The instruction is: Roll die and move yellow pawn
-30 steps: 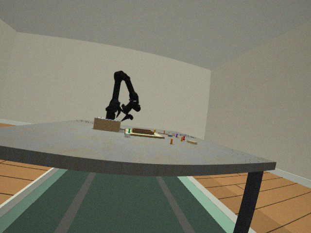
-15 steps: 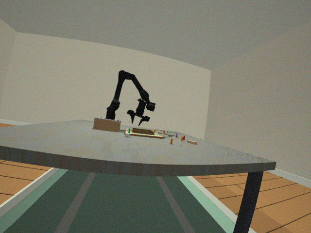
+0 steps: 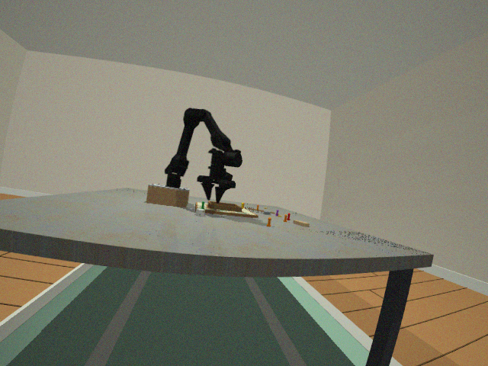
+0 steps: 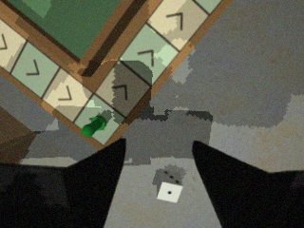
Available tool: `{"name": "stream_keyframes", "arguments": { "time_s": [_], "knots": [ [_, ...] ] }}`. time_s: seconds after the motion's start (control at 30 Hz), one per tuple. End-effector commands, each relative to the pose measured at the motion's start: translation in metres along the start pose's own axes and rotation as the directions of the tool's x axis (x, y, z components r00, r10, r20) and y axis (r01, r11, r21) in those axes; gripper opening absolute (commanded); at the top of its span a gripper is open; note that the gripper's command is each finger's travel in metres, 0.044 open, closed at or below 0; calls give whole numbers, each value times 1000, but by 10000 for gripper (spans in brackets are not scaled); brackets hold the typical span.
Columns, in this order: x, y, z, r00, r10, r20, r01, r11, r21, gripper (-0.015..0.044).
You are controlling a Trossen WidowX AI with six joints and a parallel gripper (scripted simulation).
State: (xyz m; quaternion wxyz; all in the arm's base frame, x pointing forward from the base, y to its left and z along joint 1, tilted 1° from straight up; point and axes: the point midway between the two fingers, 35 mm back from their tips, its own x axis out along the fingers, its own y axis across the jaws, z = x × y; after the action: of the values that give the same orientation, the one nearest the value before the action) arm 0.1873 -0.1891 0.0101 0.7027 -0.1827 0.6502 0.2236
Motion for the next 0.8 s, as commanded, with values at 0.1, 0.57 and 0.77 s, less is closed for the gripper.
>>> {"name": "stream_keyframes", "arguments": {
  "time_s": [0.1, 0.57, 0.77],
  "knots": [
    [-7, -15, -76, 996, -57, -75, 70, 978, 198, 275],
    [13, -17, -75, 996, -56, -74, 70, 977, 199, 275],
    [22, -18, -76, 996, -55, -73, 69, 977, 201, 275]
  ]
}}
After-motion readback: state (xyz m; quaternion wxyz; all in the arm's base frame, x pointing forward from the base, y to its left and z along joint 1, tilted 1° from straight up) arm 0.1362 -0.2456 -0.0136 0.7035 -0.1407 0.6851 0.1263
